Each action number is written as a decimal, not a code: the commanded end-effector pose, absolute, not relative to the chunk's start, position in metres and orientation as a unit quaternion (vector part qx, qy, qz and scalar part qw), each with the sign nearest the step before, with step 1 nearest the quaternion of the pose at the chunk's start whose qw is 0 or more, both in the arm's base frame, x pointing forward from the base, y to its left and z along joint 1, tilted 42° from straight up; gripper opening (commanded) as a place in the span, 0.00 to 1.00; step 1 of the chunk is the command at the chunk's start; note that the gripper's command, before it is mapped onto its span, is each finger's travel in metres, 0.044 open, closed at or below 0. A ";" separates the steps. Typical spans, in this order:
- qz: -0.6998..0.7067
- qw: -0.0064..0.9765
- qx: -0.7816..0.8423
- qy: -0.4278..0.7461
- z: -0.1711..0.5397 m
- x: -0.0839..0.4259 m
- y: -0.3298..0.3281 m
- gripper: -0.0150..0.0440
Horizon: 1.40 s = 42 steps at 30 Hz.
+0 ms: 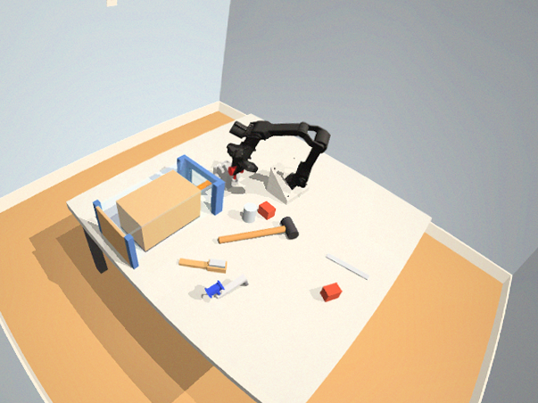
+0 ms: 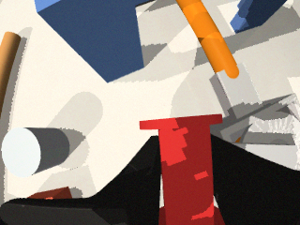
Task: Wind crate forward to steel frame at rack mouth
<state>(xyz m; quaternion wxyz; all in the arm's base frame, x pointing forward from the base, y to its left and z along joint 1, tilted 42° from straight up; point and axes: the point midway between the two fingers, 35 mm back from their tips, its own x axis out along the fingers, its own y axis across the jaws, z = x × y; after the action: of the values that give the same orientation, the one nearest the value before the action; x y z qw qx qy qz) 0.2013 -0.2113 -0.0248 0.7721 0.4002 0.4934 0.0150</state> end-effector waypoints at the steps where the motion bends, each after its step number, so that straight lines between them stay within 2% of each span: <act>1: 0.012 0.761 0.408 0.504 -0.025 0.188 -0.204 0.25; 42: 0.012 0.761 0.408 0.505 -0.026 0.143 -0.196 0.25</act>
<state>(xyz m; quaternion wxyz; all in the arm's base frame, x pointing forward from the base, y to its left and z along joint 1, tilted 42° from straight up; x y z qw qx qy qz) 0.1552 -0.1984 -0.0215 0.7701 0.4059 0.4918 0.0178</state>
